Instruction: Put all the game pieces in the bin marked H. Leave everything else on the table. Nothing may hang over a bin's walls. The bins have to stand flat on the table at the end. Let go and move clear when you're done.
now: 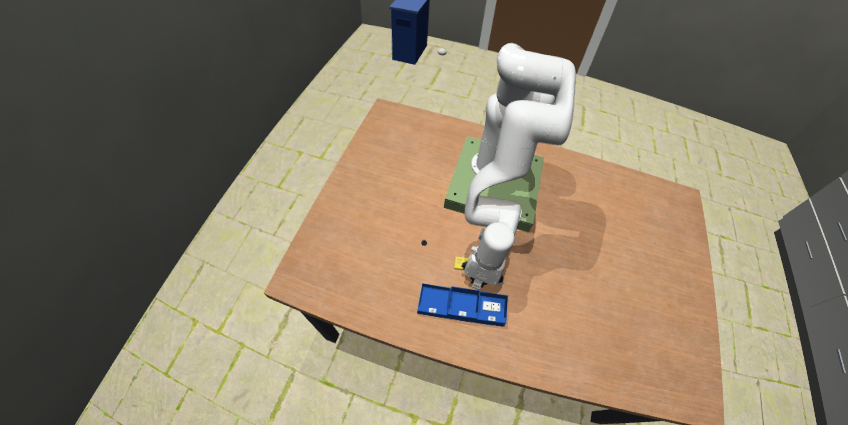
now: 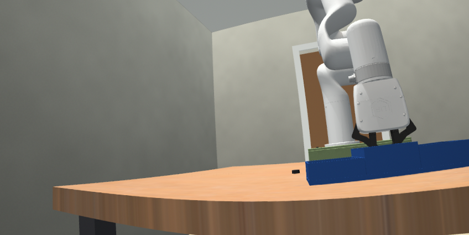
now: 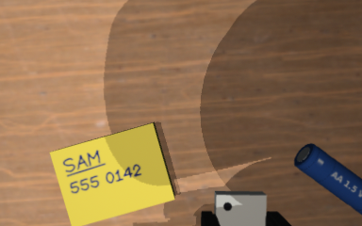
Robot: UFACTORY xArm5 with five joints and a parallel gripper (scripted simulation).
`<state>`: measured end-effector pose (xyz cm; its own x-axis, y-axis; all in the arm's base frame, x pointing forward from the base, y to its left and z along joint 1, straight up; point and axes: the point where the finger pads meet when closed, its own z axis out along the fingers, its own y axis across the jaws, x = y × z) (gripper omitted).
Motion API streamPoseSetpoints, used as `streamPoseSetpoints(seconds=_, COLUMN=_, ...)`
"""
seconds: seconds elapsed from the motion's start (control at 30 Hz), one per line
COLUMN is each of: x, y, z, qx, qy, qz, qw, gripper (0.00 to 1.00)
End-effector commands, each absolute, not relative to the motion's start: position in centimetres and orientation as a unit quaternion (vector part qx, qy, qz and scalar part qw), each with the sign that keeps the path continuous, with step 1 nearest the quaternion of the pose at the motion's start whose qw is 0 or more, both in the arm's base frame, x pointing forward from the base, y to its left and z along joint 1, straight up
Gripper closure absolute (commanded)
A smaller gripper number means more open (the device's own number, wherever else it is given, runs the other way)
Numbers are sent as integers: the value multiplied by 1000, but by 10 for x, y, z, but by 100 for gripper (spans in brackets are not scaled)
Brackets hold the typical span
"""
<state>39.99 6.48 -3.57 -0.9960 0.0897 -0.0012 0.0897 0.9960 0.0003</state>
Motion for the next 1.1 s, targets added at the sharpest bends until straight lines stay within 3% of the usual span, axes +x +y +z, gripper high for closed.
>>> streamPoseSetpoints(seconds=0.0, x=401, y=65, z=-35, qx=45, qy=999, qz=0, qw=2, gripper=79)
streamPoseSetpoints(seconds=0.77, x=401, y=65, z=-35, qx=45, qy=999, qz=0, qw=2, gripper=79)
streamPoseSetpoints(seconds=1.07, x=401, y=65, z=-11, qx=45, qy=999, qz=0, qw=2, gripper=79)
